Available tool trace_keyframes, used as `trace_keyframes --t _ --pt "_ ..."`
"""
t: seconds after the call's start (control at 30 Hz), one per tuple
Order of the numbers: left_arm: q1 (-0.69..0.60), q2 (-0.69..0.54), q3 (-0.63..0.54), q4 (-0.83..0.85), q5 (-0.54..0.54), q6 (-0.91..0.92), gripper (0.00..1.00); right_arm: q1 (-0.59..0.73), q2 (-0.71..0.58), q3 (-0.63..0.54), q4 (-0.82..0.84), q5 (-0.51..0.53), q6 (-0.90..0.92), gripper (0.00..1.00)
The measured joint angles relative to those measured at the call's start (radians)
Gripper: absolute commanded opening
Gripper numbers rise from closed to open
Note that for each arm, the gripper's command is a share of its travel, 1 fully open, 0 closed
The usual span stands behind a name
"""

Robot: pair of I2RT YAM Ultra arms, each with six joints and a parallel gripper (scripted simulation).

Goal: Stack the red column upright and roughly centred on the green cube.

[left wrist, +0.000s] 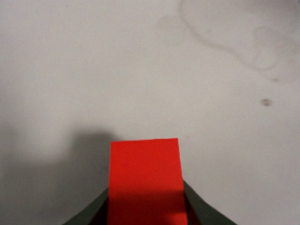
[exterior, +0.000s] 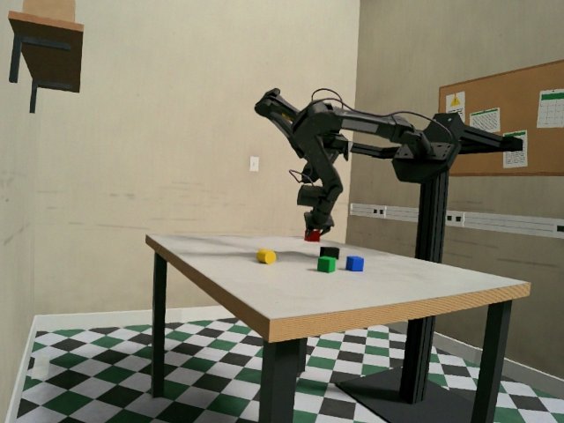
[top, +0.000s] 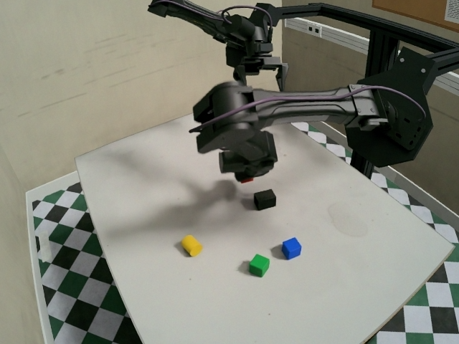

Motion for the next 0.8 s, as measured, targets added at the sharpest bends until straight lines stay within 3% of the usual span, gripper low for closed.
trace_keyframes --t 0.1,0.23,0.5,0.8 --pt "-0.057 -0.096 -0.086 -0.025 -0.019 -0.011 0.35 0.0 0.0 0.0 0.0 0.0 0.0 1.0" --pt "-0.061 -0.273 -0.218 -0.07 0.045 0.021 0.35 0.0 0.0 0.0 0.0 0.0 0.0 1.0" --pt "0.175 -0.556 -0.356 -0.219 0.177 0.136 0.35 0.0 0.0 0.0 0.0 0.0 0.0 1.0" --pt "0.538 -0.84 -0.346 -0.462 0.393 0.319 0.35 0.0 0.0 0.0 0.0 0.0 0.0 1.0"
